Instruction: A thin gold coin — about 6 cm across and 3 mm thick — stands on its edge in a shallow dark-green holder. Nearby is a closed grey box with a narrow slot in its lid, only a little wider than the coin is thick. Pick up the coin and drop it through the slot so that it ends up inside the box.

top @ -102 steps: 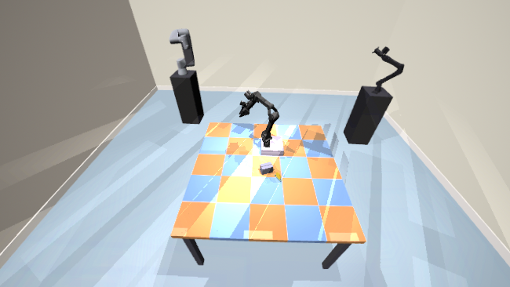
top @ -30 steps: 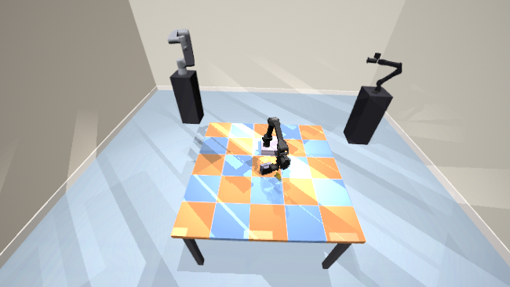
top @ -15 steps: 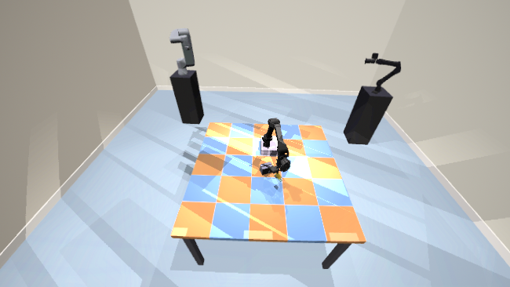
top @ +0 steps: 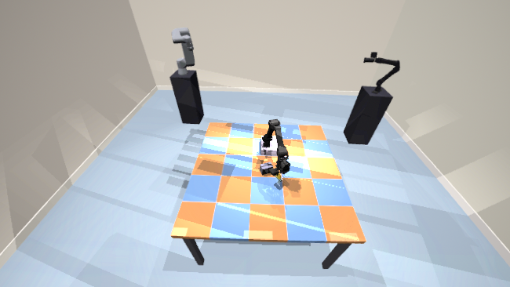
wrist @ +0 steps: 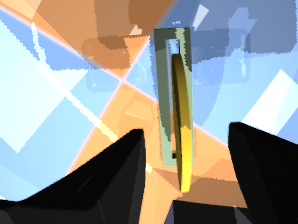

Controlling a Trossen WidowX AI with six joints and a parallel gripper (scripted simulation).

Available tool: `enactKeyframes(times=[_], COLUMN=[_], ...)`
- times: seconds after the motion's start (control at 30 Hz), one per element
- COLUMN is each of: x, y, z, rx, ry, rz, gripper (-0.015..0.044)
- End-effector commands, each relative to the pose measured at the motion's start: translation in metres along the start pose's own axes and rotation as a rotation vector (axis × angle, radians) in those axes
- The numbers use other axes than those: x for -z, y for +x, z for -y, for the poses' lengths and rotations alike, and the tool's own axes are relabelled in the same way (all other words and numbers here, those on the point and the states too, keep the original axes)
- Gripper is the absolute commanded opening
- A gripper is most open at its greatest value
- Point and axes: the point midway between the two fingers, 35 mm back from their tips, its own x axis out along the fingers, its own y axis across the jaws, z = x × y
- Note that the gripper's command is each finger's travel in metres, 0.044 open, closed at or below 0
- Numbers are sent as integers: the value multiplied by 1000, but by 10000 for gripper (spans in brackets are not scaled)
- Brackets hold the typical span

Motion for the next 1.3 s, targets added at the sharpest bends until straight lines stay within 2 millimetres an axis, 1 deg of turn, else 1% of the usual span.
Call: enactKeyframes(times=[0.0,0.63,0.73,0.93,1.27], x=[2,4,4,4,4], y=[10,41,43,43,43], z=[0,-1,-1,-1,-1], rx=[0,0,0,0,0], ry=[4,4,4,4,4], rz=[-8,-8,-8,-8,-8], gripper=[161,161,161,3,0])
